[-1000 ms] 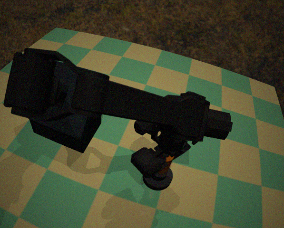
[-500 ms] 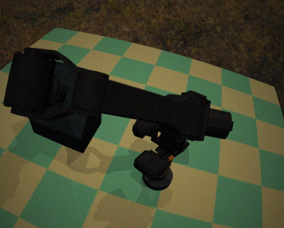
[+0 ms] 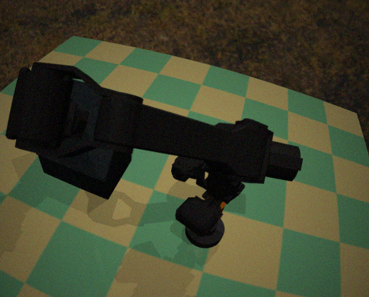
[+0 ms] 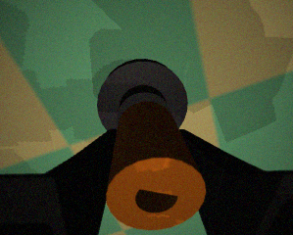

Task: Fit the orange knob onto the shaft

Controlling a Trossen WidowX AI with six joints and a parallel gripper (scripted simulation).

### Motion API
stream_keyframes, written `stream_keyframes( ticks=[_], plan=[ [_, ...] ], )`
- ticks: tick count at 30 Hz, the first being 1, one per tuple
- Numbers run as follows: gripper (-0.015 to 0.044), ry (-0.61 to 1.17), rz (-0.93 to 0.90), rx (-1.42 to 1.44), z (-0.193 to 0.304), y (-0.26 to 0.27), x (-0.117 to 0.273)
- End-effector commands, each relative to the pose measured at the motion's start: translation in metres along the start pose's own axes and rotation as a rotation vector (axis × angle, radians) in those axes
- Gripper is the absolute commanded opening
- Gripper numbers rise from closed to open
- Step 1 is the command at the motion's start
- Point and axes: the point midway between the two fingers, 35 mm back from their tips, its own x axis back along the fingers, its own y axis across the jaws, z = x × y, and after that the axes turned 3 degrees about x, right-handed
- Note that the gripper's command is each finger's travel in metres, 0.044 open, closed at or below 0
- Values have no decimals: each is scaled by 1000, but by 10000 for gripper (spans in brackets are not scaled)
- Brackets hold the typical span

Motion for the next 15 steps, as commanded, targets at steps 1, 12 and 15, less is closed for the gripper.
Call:
stream_keyframes(
  ticks=[1,12,15],
  plan=[
    [0,2,2,4,0,0,1],
    [0,2,2,3,1,0,-1],
    [0,2,2,3,0,0,-1]
  ],
)
